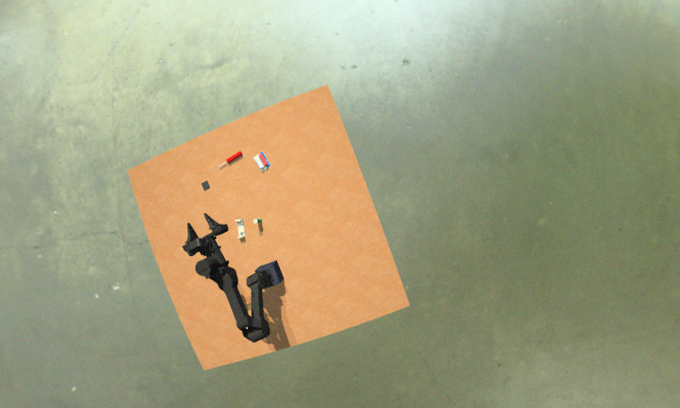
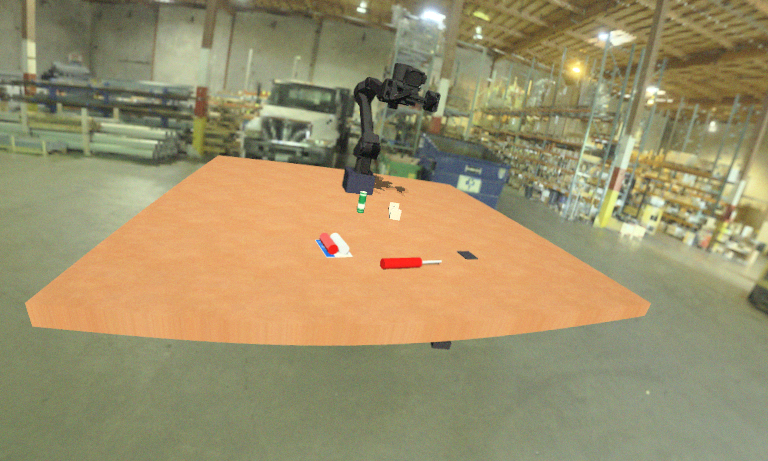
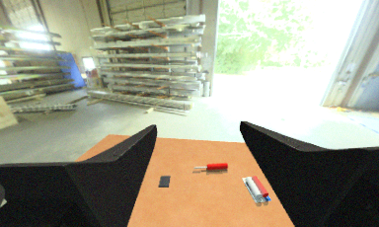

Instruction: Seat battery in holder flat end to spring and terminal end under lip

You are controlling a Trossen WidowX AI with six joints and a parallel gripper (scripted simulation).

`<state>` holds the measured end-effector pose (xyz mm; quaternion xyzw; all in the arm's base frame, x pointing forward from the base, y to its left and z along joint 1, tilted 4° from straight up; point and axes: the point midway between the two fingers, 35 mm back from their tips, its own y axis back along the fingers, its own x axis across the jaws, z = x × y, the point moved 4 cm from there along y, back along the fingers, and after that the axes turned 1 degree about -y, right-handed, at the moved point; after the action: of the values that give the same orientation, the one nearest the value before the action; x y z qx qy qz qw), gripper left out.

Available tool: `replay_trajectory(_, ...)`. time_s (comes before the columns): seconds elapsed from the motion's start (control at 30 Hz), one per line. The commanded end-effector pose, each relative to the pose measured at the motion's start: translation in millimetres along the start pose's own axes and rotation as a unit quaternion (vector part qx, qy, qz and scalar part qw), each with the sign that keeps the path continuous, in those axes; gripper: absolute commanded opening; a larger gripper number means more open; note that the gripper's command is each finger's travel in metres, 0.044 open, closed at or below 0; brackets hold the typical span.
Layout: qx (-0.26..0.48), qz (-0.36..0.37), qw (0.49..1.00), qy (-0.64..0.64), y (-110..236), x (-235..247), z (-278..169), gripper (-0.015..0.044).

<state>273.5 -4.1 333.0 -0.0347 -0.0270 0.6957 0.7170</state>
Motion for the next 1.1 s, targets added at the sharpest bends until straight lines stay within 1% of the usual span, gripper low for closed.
replay_trajectory(0.0,0.008,-0.001,1.0,0.0,-1.5,-0.5,-2.4,0.0374)
replay_trajectory(0.03,0.033,-0.003,0.999,0.001,-5.9,-1.9,-9.8,0.0347)
replay_trajectory(0.07,0.074,-0.006,0.997,0.002,-12.2,-4.3,-22.2,0.0321)
replay_trajectory(0.13,0.178,-0.015,0.984,0.003,-23.6,-11.2,-53.9,0.0269)
replay_trajectory(0.2,0.28,-0.024,0.96,0.0,-28.3,-18.4,-85.1,0.0216)
replay_trajectory(0.33,0.417,-0.034,0.908,-0.009,-24.7,-28.5,-125.2,0.0111)
replay_trajectory(0.47,0.541,-0.041,0.84,-0.023,-12.1,-37.2,-157.0,0.0006)
replay_trajectory(0.63,0.68,-0.047,0.73,-0.049,12.0,-45.8,-184.6,0.0)
replay_trajectory(0.7,0.7,-0.047,0.711,-0.053,16.1,-46.9,-187.3,0.0)
replay_trajectory(1.07,0.7,-0.047,0.711,-0.053,16.1,-46.9,-187.3,0.0)
